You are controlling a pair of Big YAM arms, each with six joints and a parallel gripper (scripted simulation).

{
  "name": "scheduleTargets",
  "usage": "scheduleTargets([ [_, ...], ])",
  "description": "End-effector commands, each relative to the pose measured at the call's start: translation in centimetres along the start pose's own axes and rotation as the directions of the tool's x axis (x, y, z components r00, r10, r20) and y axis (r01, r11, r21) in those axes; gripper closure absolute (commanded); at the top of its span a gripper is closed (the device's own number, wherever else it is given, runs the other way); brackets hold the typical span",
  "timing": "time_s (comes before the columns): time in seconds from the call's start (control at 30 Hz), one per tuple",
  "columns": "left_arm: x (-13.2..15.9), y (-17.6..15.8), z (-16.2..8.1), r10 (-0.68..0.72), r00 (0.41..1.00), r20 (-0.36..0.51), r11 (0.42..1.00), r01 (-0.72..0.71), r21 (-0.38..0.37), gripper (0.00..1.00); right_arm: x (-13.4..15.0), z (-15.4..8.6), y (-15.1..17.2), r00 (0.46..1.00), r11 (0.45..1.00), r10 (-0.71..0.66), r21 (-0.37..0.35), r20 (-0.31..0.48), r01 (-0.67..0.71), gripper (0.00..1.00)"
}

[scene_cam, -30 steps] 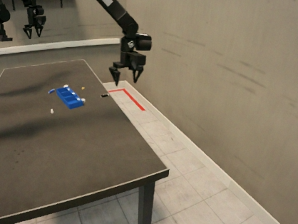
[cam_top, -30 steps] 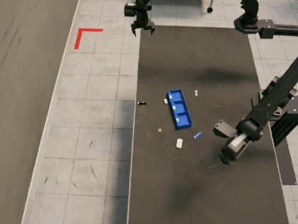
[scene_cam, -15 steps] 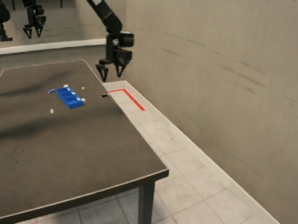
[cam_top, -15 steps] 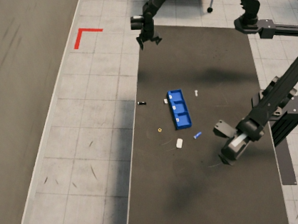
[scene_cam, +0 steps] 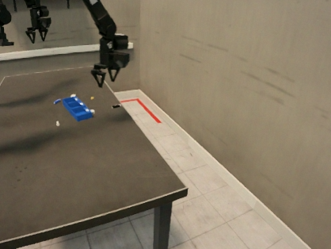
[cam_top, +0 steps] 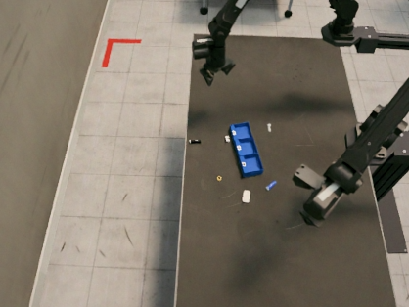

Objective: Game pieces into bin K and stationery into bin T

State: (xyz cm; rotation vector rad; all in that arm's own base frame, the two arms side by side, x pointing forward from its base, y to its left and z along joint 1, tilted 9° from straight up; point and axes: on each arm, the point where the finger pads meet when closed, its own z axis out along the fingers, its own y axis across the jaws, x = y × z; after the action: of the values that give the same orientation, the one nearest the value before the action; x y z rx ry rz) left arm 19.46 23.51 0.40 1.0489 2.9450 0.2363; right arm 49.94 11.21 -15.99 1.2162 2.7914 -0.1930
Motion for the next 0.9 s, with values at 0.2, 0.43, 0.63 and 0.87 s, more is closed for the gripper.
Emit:
scheduleTargets([
  [0.2,0.3,-0.3,-0.5,0.0,1.0,-0.001,1.0,0.0,-0.003,0.0,5.8,-0.3,0.4,0.974,0.973,-0.228,-0.022,0.013,0.228,0.0],
  [0.43,0.3,-0.3,-0.5,0.0,1.0,-0.001,1.0,0.0,-0.003,0.0,11.4,0.8,-1.0,0.956,0.956,-0.294,-0.008,0.002,0.294,0.0],
  [0.63,0.3,-0.3,-0.5,0.0,1.0,-0.001,1.0,0.0,-0.003,0.0,15.6,-0.9,-1.6,0.876,0.875,-0.481,-0.04,0.034,0.482,0.0],
  [0.87,0.3,-0.3,-0.5,0.0,1.0,-0.001,1.0,0.0,-0.003,0.0,19.2,-0.5,-3.5,0.842,0.842,-0.538,-0.035,0.031,0.539,0.0],
])
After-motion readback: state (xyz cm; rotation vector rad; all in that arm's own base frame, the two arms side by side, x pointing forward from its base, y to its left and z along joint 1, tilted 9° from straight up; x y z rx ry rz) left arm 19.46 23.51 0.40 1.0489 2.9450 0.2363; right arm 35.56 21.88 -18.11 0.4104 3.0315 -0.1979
